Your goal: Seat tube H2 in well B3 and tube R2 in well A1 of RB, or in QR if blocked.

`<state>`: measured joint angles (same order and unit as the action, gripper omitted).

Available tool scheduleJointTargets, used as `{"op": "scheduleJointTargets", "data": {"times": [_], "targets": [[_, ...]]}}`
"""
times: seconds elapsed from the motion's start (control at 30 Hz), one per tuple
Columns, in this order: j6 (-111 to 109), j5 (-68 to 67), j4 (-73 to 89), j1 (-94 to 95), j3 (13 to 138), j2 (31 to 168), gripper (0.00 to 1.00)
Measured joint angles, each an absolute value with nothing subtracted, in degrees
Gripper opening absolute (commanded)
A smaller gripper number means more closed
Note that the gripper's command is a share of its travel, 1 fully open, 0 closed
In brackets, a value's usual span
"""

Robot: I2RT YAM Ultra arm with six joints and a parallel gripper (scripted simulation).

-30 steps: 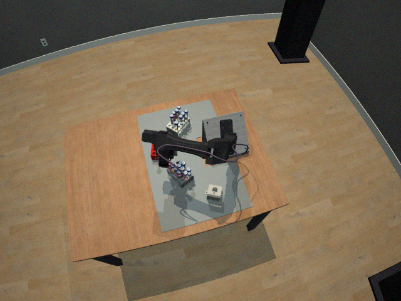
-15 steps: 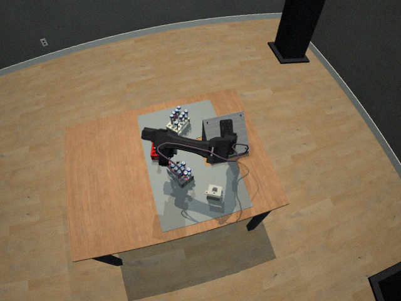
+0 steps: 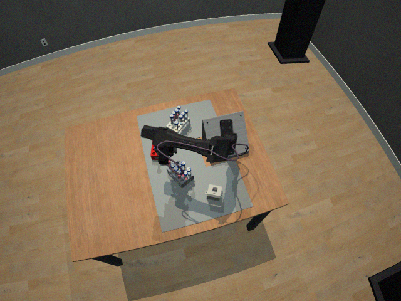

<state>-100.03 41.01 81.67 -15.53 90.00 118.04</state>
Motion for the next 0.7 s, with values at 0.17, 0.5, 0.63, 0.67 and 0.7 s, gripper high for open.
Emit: {"op": "scheduleJointTargets", "data": {"times": [0.17, 0.5, 0.63, 0.67, 0.7], "targets": [[-100.73, 40.64, 82.02, -16.14, 88.12, 118.08, 0.00], [-102.48, 40.07, 81.89, -17.67, 84.95, 116.27, 0.00], [-103.31, 39.79, 81.65, -18.44, 83.44, 115.72, 0.00], [-103.53, 39.70, 81.58, -18.63, 83.07, 115.57, 0.00], [-103.72, 39.62, 81.58, -18.81, 82.76, 115.46, 0.00]]}}
